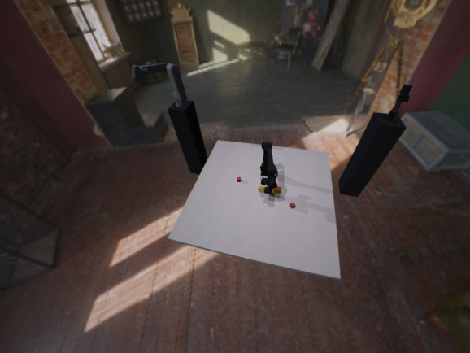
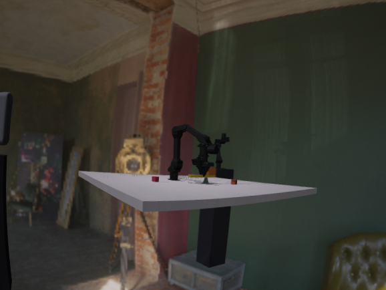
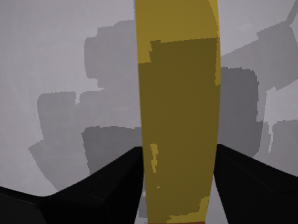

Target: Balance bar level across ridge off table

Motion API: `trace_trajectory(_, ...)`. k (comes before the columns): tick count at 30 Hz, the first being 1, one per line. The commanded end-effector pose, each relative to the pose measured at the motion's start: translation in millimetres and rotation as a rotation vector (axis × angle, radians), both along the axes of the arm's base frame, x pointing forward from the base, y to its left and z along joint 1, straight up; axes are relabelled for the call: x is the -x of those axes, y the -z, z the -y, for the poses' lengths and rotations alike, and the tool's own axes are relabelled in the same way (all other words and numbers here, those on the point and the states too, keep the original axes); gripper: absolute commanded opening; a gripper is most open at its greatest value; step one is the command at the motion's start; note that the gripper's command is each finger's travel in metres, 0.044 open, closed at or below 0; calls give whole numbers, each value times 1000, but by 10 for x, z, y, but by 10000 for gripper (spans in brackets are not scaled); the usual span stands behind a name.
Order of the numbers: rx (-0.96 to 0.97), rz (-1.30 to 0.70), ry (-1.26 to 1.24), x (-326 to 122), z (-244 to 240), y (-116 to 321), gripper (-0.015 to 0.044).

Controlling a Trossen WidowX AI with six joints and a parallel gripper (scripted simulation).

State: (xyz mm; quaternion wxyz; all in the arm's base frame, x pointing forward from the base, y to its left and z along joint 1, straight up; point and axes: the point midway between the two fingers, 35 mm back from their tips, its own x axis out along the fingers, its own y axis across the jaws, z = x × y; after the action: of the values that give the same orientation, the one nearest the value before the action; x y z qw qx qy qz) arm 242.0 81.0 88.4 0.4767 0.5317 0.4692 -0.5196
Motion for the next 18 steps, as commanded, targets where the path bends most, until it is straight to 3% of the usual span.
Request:
trace_trajectory(1,0,0,0,0,0,0,172)
trace_trajectory(18,0,0,0,0,0,0,185)
